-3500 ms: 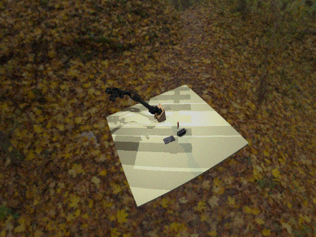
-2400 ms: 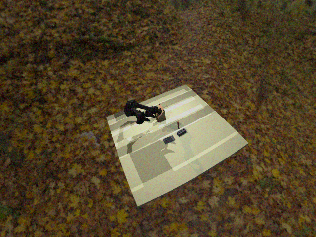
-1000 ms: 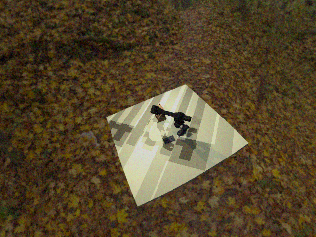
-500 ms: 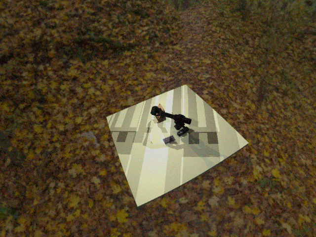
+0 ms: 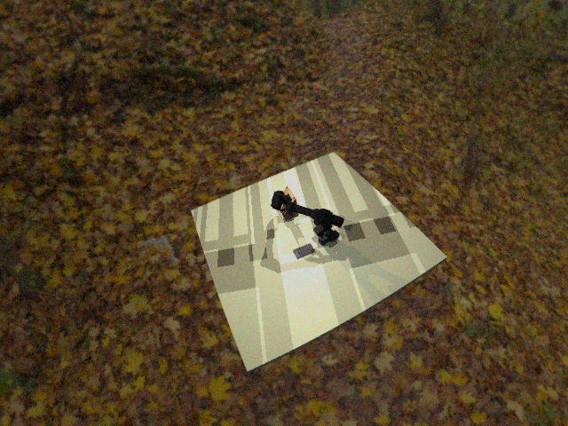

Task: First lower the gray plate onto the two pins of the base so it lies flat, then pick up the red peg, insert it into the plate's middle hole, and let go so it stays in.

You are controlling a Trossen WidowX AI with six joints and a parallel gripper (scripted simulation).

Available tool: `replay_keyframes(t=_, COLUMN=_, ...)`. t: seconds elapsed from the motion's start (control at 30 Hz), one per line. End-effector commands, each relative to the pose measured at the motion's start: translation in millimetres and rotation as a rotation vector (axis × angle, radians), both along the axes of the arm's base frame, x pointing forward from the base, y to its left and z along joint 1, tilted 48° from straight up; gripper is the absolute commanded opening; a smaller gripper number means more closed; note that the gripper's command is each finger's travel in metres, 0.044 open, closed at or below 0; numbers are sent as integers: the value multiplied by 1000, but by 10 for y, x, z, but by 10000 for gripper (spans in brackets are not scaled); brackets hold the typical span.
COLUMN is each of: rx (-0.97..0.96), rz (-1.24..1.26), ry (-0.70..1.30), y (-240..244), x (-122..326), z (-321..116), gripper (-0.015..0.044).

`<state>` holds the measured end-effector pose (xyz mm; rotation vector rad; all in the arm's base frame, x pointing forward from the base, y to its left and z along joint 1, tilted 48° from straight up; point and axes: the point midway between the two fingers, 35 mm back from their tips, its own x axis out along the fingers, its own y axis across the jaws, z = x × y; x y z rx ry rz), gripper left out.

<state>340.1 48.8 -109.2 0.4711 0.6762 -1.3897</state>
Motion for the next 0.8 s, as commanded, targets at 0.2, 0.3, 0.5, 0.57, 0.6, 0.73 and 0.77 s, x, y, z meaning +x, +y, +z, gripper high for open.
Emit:
replay_keyframes(t=0.2, rx=-8, rz=1, ry=3, y=-144, x=-4, z=-113, gripper=440)
replay_keyframes(t=0.3, rx=-8, rz=1, ry=3, y=-181, x=-5, z=-144, gripper=440)
replay_keyframes(t=0.5, rx=-9, rz=1, ry=3, y=-236, x=-8, z=-188, gripper=440)
replay_keyframes(t=0.57, rx=-9, rz=1, ry=3, y=-236, x=-8, z=-188, gripper=387)
replay_keyframes(t=0.6, rx=-9, rz=1, ry=3, y=-236, x=-8, z=-188, gripper=361)
replay_keyframes(t=0.73, rx=-9, rz=1, ry=3, y=-236, x=-8, z=-188, gripper=256)
replay_keyframes(t=0.77, rx=-9, rz=1, ry=3, y=-236, x=-8, z=-188, gripper=230)
